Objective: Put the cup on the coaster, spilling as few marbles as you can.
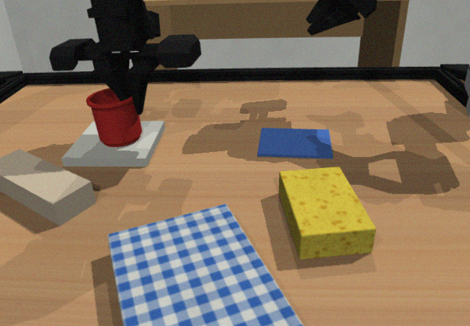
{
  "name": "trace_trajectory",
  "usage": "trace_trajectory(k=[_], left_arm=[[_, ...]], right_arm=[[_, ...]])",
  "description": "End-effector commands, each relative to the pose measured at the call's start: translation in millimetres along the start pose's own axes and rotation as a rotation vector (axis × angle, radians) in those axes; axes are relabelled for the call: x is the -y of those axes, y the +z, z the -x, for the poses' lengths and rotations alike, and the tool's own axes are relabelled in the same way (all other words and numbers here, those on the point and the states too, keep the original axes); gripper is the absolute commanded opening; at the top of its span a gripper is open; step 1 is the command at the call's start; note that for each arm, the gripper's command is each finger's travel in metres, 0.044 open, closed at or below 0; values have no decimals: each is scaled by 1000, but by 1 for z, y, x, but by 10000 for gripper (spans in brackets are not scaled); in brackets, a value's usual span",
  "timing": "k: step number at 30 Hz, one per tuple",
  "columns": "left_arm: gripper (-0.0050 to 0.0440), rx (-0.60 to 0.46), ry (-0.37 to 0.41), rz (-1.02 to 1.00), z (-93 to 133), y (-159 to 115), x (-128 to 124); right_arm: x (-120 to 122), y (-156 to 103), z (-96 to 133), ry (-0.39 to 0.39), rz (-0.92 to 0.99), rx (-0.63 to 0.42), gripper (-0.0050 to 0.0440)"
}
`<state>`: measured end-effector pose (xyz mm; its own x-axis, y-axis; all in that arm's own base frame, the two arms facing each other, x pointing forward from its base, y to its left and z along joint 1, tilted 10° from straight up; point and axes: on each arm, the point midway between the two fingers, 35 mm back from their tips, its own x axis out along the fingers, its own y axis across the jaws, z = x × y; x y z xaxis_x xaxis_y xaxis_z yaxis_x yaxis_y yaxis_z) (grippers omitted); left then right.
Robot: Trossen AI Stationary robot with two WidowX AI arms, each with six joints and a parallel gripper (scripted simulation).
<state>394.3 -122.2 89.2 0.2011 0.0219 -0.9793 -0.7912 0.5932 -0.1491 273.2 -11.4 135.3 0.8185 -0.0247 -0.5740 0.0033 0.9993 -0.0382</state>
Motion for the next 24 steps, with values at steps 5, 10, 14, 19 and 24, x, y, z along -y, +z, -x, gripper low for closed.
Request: trace_trajectory(k=[5,10,14,19,24], left_arm=[[0,0,0,0,0,0,0],[0,0,0,0,0,0,0],[0,0,0,0,0,0,0],[96,0,0,0,0,0,0],[115,0,0,0,0,0,0]], right_arm=[[0,0,0,0,0,-1,400],[0,0,0,0,0,-1,400],[0,0,0,0,0,-1,400],[0,0,0,0,0,-1,400],[0,0,0,0,0,-1,400]])
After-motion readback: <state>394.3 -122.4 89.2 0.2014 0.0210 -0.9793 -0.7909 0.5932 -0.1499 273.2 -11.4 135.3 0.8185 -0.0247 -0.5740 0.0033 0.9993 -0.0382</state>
